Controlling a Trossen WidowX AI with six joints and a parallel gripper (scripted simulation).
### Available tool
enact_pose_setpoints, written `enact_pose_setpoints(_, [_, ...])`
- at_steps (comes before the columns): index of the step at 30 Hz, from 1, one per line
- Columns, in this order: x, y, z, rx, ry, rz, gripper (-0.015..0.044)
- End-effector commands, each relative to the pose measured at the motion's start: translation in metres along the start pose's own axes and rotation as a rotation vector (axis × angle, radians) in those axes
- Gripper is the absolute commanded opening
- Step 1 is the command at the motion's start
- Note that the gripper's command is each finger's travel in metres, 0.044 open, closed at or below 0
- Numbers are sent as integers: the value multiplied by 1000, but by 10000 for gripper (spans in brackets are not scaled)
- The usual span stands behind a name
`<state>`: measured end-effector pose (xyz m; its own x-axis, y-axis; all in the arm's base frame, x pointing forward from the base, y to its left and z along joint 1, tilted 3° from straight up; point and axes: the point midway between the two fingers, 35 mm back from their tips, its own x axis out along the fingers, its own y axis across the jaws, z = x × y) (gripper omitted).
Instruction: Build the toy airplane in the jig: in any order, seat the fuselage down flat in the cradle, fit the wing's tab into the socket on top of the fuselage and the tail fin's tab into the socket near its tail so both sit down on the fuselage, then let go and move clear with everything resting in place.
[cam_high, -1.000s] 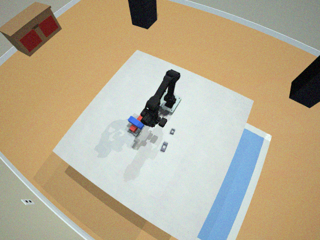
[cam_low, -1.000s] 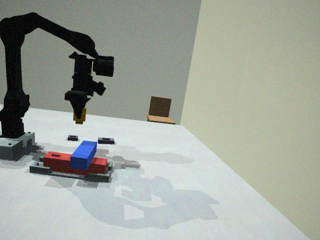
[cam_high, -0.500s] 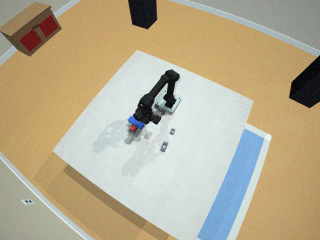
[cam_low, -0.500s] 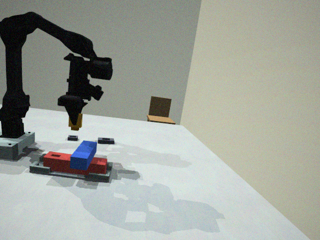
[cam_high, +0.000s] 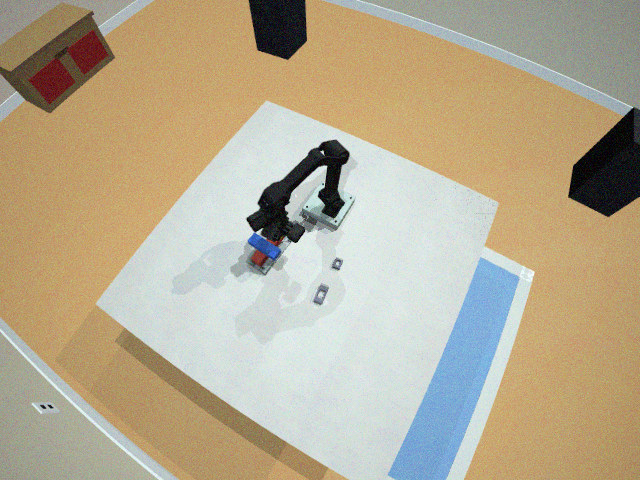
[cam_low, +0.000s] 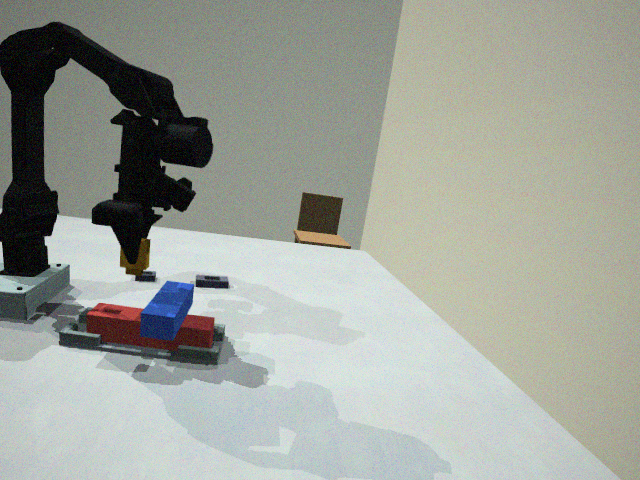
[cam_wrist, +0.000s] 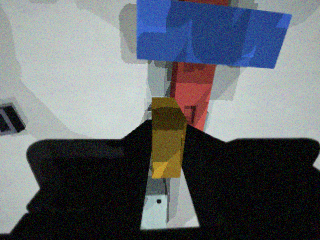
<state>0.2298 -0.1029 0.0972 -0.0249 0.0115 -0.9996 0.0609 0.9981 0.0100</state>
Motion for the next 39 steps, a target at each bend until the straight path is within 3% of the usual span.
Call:
enact_pose_setpoints(1, [4, -11, -5, 3, 6, -2, 0])
enact_pose_setpoints(13, [11, -42, -20, 22, 11, 0, 0])
enact_pose_setpoints(16, [11, -42, -20, 22, 11, 0, 66])
enact_pose_setpoints(39, [23, -43, -19, 22, 11, 0, 66])
